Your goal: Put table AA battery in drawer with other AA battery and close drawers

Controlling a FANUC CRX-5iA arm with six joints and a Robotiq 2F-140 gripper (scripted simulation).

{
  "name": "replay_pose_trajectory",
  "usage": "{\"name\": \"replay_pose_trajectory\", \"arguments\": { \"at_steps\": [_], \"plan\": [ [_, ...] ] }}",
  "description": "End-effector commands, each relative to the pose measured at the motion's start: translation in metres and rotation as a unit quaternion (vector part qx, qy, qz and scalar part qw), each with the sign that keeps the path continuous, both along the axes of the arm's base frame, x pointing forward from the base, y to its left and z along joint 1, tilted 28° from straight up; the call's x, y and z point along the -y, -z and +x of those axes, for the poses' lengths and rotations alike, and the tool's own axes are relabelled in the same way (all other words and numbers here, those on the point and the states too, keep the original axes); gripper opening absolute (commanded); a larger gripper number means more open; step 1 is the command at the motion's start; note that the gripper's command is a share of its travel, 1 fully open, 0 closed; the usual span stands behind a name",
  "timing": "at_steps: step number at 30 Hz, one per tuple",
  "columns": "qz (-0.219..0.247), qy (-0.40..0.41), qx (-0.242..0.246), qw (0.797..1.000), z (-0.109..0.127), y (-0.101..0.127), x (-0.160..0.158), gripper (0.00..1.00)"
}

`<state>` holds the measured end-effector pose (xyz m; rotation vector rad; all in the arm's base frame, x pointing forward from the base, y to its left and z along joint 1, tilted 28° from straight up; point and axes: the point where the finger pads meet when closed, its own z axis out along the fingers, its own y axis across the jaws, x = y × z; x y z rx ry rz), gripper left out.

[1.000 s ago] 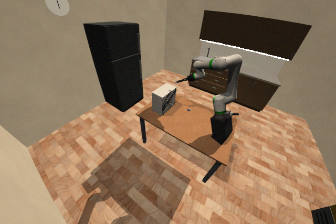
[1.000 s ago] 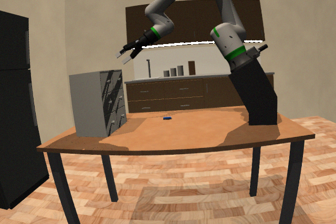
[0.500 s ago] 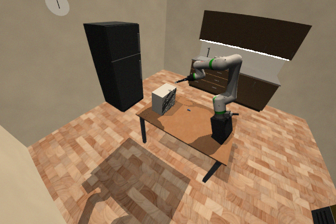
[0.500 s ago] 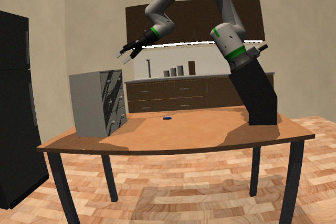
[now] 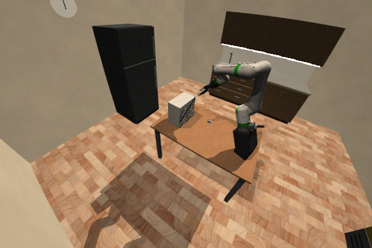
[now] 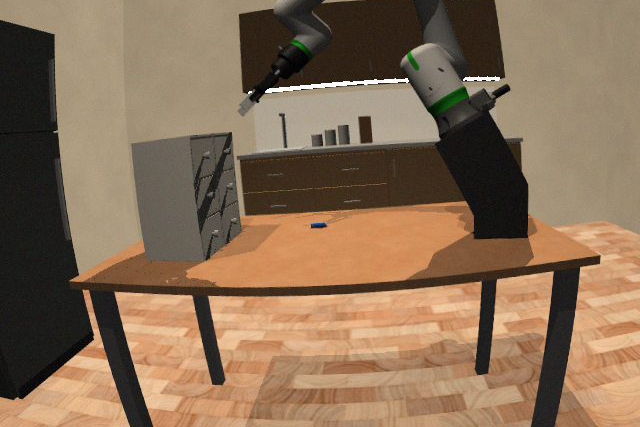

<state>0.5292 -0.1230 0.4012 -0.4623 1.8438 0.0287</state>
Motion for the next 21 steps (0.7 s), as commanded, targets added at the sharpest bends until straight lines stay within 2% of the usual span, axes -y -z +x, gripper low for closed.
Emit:
{"name": "replay_pose_trajectory", "arguments": {
  "at_steps": [1,3,5,8,10,11,16,18,19,21],
  "plan": [
    [-0.069,-0.036,-0.032,0.997,-0.022,0.012,-0.007,1.00],
    [-0.152,-0.081,-0.069,0.983,-0.045,0.024,-0.020,1.00],
    [-0.188,-0.101,-0.085,0.973,-0.068,0.036,-0.032,1.00],
    [-0.252,-0.135,-0.113,0.952,-0.078,0.041,-0.037,1.00],
    [-0.293,-0.158,-0.130,0.934,-0.097,0.051,-0.047,1.00],
    [-0.312,-0.168,-0.140,0.924,-0.097,0.051,-0.047,1.00],
    [-0.399,-0.217,-0.179,0.873,-0.137,0.071,-0.066,1.00],
    [-0.399,-0.217,-0.179,0.873,-0.137,0.071,-0.066,1.00],
    [-0.444,-0.239,-0.199,0.840,-0.143,0.074,-0.069,1.00],
    [-0.470,-0.254,-0.211,0.819,-0.155,0.080,-0.076,1.00]
  ]
}}
